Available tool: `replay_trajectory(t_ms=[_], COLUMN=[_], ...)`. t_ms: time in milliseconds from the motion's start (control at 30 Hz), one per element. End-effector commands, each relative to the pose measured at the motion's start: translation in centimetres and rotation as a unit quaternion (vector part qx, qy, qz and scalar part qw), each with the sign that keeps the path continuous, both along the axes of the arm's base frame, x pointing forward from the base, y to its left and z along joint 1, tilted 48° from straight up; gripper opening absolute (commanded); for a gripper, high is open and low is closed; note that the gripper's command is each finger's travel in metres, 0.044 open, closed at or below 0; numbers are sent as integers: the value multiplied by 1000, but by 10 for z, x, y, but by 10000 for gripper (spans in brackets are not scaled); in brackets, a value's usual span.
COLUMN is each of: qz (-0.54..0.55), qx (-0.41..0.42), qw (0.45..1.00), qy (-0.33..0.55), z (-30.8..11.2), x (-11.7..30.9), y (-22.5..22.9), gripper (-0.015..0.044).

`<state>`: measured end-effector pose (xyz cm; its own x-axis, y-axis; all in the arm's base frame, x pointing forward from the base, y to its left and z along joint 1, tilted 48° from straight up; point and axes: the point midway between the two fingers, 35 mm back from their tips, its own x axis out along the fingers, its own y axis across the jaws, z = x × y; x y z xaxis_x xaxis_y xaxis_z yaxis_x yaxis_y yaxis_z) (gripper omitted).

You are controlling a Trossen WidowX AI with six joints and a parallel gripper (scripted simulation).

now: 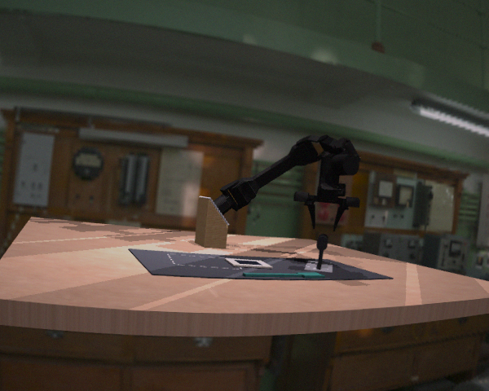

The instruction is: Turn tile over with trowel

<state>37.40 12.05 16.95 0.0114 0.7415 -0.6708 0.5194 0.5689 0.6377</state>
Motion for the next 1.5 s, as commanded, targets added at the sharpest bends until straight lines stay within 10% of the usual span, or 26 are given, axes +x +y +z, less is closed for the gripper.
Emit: replay_trajectory(t_ms=[0,767,1067,1467], qz=[-1,0,0,0], qx=[1,2,2,2], qw=[1000,1000,1000,1000], qy=[4,4,4,4], z=[-4,-26,-26,-26], x=[-1,1,1,1], y=[5,30,30,30], gripper=[270,270,132,130])
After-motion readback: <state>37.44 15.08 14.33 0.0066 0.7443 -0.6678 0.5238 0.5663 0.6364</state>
